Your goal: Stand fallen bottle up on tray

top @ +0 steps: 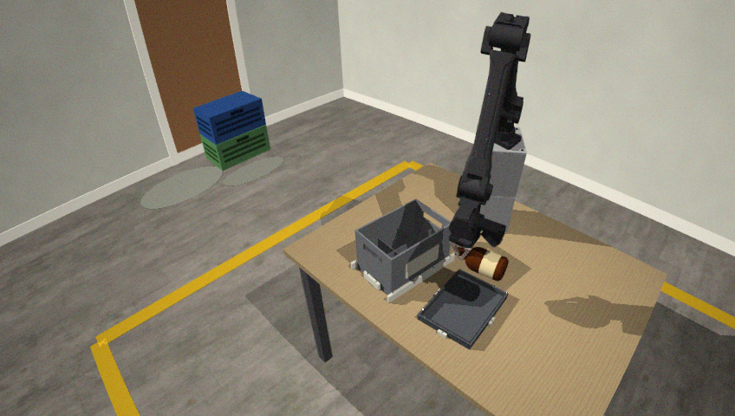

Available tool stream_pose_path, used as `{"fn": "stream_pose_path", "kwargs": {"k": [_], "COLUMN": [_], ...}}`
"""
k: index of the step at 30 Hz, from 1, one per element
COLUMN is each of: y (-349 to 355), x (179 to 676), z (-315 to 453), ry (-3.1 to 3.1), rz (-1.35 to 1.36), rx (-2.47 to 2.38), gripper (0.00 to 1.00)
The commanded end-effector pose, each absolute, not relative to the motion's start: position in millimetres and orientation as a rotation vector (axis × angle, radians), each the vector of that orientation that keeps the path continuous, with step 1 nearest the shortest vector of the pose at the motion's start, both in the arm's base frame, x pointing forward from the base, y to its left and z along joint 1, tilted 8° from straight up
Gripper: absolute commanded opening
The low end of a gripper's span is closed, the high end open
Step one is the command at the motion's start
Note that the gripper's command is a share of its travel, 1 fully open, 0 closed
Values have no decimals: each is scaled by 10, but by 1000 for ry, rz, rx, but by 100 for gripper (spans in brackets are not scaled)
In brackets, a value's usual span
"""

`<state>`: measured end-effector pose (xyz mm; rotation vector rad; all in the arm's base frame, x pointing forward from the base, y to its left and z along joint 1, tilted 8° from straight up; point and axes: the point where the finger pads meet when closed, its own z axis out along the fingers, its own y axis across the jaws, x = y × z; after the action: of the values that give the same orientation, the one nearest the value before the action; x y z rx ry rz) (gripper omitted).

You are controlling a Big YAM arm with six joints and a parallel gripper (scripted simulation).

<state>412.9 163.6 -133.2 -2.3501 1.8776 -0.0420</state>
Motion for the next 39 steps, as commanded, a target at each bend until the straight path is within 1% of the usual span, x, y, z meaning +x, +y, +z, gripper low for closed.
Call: {"fn": "stream_pose_path", "kwargs": {"k": [1, 39], "y": [1626, 1626], "x": [4229, 4229], "z": [-1169, -1169], "ry": [1857, 1583], "rz": [-59, -86], "rx": [-2329, -2529], "gripper": [0, 0]}}
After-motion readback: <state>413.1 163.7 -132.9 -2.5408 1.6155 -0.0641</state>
